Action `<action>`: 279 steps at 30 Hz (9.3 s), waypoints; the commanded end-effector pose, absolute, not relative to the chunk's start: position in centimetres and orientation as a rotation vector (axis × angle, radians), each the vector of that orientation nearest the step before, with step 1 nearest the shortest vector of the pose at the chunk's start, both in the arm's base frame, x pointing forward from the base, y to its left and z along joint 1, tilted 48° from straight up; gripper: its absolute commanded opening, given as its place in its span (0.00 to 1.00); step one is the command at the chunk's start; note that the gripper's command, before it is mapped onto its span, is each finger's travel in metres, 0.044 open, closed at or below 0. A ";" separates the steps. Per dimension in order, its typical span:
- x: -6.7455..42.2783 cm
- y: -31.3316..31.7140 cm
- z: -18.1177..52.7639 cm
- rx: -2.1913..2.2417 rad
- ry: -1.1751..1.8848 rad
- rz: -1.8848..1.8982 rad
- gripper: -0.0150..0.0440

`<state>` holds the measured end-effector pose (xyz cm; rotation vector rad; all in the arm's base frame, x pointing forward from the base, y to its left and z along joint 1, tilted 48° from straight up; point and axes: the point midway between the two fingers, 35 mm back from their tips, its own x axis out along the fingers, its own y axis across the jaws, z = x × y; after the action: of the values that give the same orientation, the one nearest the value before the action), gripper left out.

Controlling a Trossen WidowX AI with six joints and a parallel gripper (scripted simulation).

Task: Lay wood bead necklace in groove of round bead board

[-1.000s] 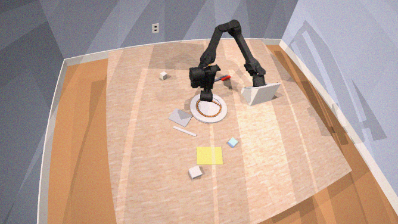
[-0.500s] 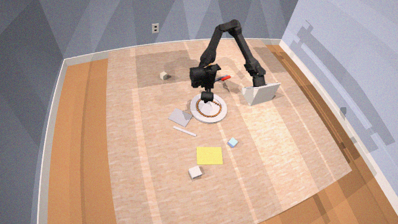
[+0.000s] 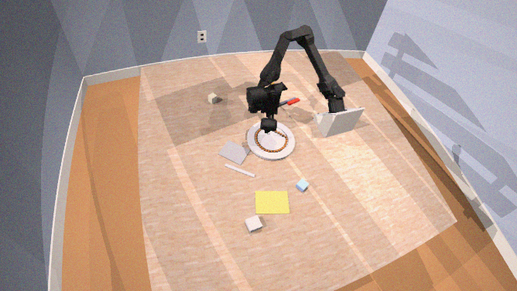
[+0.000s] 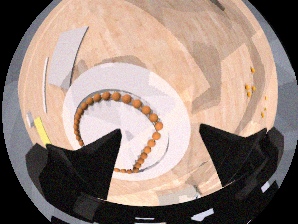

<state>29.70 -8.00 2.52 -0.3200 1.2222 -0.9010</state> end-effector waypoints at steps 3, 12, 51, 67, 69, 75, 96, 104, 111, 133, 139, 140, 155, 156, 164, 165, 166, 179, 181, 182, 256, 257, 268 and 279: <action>29.2 -6.1 3.3 -0.096 1.083 -1.049 0.73; 28.8 -5.2 3.8 0.033 0.995 -1.132 0.46; 29.0 -8.1 1.1 0.031 0.993 -1.133 0.46; 29.2 -8.0 1.3 0.041 0.988 -1.131 0.25; 29.2 -8.0 1.3 0.041 0.988 -1.131 0.25; 29.2 -8.0 1.3 0.041 0.988 -1.131 0.25; 29.2 -8.0 1.3 0.041 0.988 -1.131 0.25; 29.2 -8.0 1.3 0.041 0.988 -1.131 0.25; 29.0 -7.6 1.6 0.032 0.994 -1.133 0.25; 28.6 -8.7 1.6 0.031 0.993 -1.133 0.25; 28.8 -8.5 1.8 0.040 0.987 -1.131 0.52; 28.8 -8.5 1.8 0.040 0.987 -1.131 0.57; 28.6 -8.1 2.1 0.031 0.994 -1.133 1.00; 28.6 -8.1 2.1 0.031 0.994 -1.133 1.00; 28.6 -8.1 2.1 0.031 0.994 -1.133 1.00; 28.6 -8.1 2.1 0.031 0.994 -1.133 1.00; 28.6 -8.1 2.1 0.031 0.994 -1.133 1.00; 25.6 -3.2 -0.2 0.228 0.868 -1.237 0.56; 24.7 -2.2 -0.6 0.271 0.832 -1.265 0.47; 24.2 -1.8 -0.8 0.292 0.813 -1.279 0.46; 24.0 -4.1 -3.6 0.329 0.780 -1.296 0.25; 24.0 -4.1 -3.6 0.329 0.780 -1.296 0.25; 24.0 -4.1 -3.6 0.329 0.780 -1.296 0.25; 23.9 -3.8 -3.3 0.324 0.783 -1.297 0.25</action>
<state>23.93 -4.06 -3.57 0.3251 0.7830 -1.2967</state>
